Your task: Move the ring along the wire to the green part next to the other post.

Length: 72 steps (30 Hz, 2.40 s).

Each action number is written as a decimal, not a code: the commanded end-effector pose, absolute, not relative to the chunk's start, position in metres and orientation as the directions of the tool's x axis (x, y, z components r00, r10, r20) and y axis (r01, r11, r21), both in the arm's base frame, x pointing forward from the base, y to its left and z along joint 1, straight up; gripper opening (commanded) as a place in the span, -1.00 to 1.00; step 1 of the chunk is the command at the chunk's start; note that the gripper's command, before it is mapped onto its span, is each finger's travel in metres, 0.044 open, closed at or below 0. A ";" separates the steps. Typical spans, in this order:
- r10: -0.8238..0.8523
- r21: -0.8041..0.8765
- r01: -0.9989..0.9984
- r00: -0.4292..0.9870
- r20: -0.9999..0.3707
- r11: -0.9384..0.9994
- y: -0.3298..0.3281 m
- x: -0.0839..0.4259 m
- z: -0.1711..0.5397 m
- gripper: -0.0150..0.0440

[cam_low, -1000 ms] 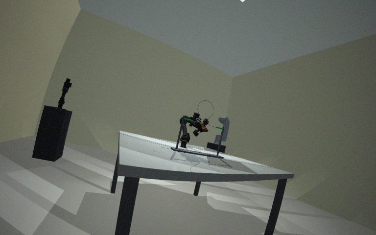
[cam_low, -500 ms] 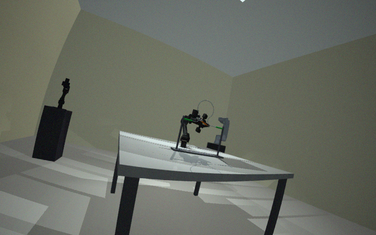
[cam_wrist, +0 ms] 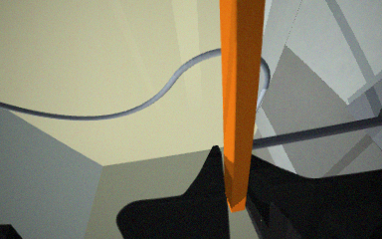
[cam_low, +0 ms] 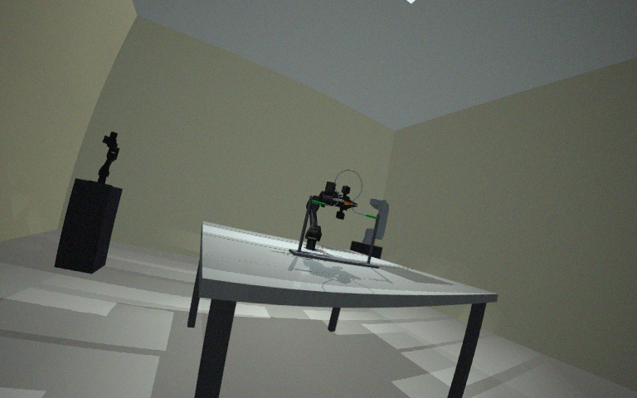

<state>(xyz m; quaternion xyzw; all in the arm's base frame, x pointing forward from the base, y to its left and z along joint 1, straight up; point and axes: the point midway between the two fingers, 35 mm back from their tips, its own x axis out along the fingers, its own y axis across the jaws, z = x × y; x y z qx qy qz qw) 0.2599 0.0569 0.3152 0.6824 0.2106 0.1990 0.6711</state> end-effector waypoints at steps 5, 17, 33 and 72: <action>0.553 0.982 0.003 0.827 0.105 -0.191 0.054 0.258 0.346 -1.00; 0.506 0.904 -0.005 0.827 0.244 -0.428 0.040 0.258 0.384 -1.00; 0.425 0.821 0.005 0.858 0.290 -0.571 0.022 0.264 0.415 -1.00; 0.495 0.964 0.058 0.865 0.081 -0.258 0.021 0.264 0.412 -1.00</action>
